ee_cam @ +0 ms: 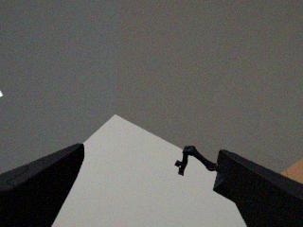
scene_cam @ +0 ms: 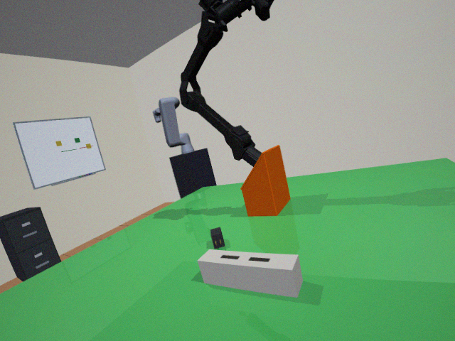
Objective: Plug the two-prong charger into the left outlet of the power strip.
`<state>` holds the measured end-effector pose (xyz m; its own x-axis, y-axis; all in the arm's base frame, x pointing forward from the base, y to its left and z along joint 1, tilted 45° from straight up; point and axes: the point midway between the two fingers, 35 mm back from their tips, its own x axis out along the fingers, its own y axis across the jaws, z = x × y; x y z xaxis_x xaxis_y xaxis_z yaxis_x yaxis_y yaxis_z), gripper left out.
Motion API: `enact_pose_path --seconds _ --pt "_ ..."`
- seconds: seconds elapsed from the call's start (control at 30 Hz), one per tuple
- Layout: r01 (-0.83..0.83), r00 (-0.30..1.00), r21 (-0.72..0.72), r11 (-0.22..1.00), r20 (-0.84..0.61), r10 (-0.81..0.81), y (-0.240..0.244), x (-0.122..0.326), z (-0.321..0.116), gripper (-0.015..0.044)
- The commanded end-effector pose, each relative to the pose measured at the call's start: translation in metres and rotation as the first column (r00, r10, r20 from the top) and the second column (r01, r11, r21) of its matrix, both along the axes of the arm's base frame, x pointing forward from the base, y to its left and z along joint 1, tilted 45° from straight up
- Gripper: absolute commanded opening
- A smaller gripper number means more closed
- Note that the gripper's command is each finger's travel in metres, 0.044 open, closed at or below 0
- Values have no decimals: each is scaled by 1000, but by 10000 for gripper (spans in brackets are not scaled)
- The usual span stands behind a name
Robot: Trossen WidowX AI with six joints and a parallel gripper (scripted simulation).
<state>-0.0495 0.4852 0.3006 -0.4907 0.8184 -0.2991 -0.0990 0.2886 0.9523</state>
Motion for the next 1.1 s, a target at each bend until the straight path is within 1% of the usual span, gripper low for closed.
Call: enact_pose_path --seconds 0.0,0.27,0.53,0.77,1.07 --pt "85 993 -23 996 80 -83 4 36 -22 440" --pt "218 953 -59 974 227 -200 1 96 -57 440" --pt "333 888 -106 937 369 -274 -15 154 -92 440" --pt "421 814 -152 894 498 -299 -36 202 -123 440" --pt "519 712 -215 827 645 -279 -74 258 -158 440"
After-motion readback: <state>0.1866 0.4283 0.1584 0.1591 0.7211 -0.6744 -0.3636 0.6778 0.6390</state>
